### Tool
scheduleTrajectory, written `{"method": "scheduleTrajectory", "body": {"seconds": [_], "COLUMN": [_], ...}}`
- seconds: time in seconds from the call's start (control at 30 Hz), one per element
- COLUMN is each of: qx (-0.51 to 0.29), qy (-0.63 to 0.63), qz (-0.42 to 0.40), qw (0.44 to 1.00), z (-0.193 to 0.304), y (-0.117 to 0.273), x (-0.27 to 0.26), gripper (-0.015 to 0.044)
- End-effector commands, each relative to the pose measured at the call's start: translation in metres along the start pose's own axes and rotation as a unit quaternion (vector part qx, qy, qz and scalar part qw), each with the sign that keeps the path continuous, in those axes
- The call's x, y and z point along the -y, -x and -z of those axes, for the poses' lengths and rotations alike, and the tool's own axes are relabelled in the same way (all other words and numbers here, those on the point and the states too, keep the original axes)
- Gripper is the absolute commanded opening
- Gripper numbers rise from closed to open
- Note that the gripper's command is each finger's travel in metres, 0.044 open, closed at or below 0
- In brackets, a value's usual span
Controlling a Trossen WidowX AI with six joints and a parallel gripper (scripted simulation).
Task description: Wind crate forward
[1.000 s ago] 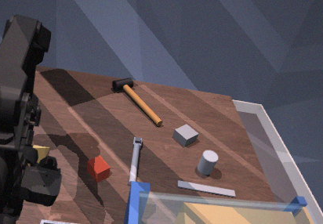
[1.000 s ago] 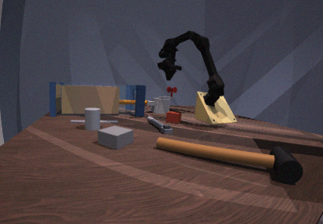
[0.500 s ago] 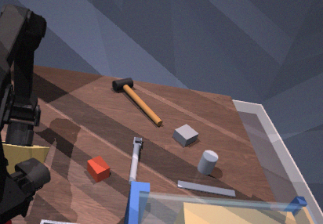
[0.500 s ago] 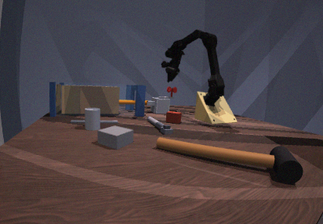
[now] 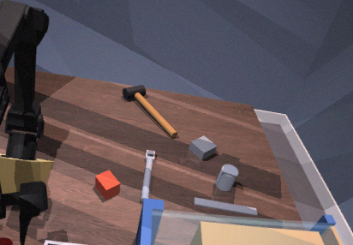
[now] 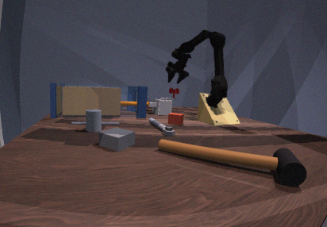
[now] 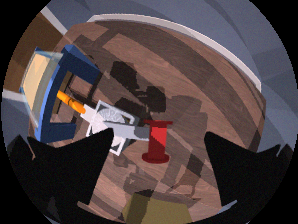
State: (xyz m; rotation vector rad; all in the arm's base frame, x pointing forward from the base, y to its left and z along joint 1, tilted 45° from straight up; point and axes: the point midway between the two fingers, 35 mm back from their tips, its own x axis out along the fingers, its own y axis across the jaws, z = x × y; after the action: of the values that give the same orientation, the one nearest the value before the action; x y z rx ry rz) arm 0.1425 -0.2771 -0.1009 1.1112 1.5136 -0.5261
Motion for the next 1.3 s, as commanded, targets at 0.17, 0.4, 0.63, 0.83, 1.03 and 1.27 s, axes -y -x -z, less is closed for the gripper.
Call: {"method": "scheduleTrajectory", "body": {"seconds": [0.17,0.4,0.63,0.83,1.03,1.27], "qx": [0.004,0.004,0.004,0.004,0.004,0.004], "qy": [-0.010,-0.010,-0.010,-0.010,-0.010,-0.010], "qz": [-0.002,-0.002,-0.002,-0.002,-0.002,-0.002], "qw": [1.000,1.000,1.000,1.000,1.000,1.000], "z": [0.002,0.006,0.010,0.014,0.019,0.024], "y": [-0.005,-0.016,-0.027,-0.036,-0.044,-0.054], "x": [0.000,0.000,0.000,-0.001,-0.001,-0.001], "gripper": [0.0440,0.0440,0.0440,0.0440,0.0440,0.0440]}}
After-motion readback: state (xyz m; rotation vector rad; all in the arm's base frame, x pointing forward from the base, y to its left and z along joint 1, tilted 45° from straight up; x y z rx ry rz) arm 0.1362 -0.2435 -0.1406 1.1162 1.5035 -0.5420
